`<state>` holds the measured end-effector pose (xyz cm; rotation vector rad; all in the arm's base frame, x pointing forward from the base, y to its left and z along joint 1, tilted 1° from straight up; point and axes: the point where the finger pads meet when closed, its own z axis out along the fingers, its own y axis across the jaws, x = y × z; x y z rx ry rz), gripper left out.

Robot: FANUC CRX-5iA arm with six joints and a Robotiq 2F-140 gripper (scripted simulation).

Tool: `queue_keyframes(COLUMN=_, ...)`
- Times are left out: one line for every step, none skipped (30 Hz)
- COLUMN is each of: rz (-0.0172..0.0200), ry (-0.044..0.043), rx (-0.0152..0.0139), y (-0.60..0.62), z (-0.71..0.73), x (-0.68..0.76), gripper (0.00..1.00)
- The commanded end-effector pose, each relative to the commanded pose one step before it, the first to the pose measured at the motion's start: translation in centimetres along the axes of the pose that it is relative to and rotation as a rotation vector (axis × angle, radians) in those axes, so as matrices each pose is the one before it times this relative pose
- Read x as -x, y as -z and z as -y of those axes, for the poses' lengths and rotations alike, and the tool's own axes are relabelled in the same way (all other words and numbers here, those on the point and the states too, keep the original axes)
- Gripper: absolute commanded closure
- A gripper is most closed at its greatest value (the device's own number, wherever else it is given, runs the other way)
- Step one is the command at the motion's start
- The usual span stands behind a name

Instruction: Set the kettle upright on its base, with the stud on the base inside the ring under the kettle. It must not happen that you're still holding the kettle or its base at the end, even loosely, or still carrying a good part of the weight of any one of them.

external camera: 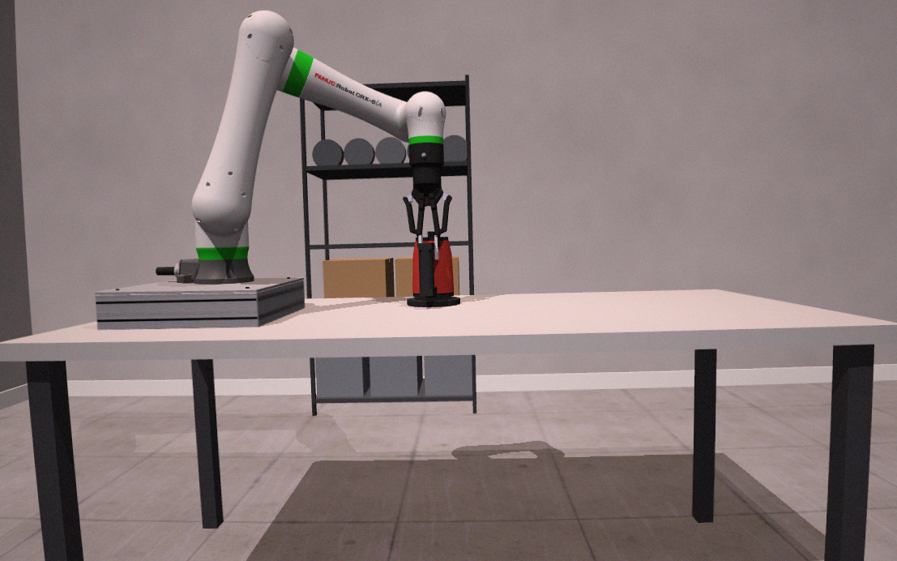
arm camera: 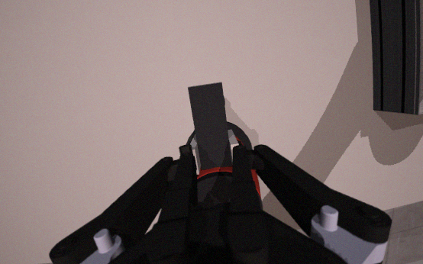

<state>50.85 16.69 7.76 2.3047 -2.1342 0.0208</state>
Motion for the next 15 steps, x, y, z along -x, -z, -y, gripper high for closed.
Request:
queue_keyframes(rz=0.00008, ry=-0.00002, rx=-0.0005, y=0.014, z=0.019, x=0.005, gripper=1.0)
queue_keyframes(rz=0.0, ry=0.0, rx=0.0, y=0.0, z=0.0, x=0.0, gripper=1.0)
queue_keyframes(rz=0.0, ry=0.0, rx=0.0, y=0.0, z=0.0, x=0.0, gripper=1.0)
queue_keyframes(rz=0.0, ry=0.0, rx=0.0, y=0.0, z=0.0, x=0.0, gripper=1.0)
queue_keyframes(rz=0.0, ry=0.0, rx=0.0, y=0.0, z=0.0, x=0.0, gripper=1.0)
queue_keyframes(rz=0.0, ry=0.0, rx=0.0, y=0.0, z=0.0, x=0.0, gripper=1.0)
queue_keyframes(rz=0.0, ry=0.0, rx=0.0, y=0.0, z=0.0, x=0.0, gripper=1.0)
queue_keyframes(rz=0.0, ry=0.0, rx=0.0, y=-0.002, z=0.0, x=0.0, gripper=1.0)
queue_keyframes(rz=0.0, ry=0.0, rx=0.0, y=-0.009, z=0.0, x=0.0, gripper=1.0)
queue_keyframes(rz=0.0, ry=0.0, rx=0.0, y=-0.02, z=0.0, x=0.0, gripper=1.0)
queue_keyframes(rz=0.0, ry=0.0, rx=0.0, y=-0.032, z=0.0, x=0.0, gripper=1.0)
queue_keyframes(rz=0.0, ry=0.0, rx=0.0, y=0.0, z=0.0, x=0.0, gripper=1.0)
queue_keyframes(rz=0.0, ry=0.0, rx=0.0, y=0.0, z=0.0, x=0.0, gripper=1.0)
queue_keyframes(rz=0.0, ry=0.0, rx=0.0, y=-0.041, z=0.0, x=0.0, gripper=1.0)
queue_keyframes(rz=0.0, ry=0.0, rx=0.0, y=-0.046, z=0.0, x=0.0, gripper=1.0)
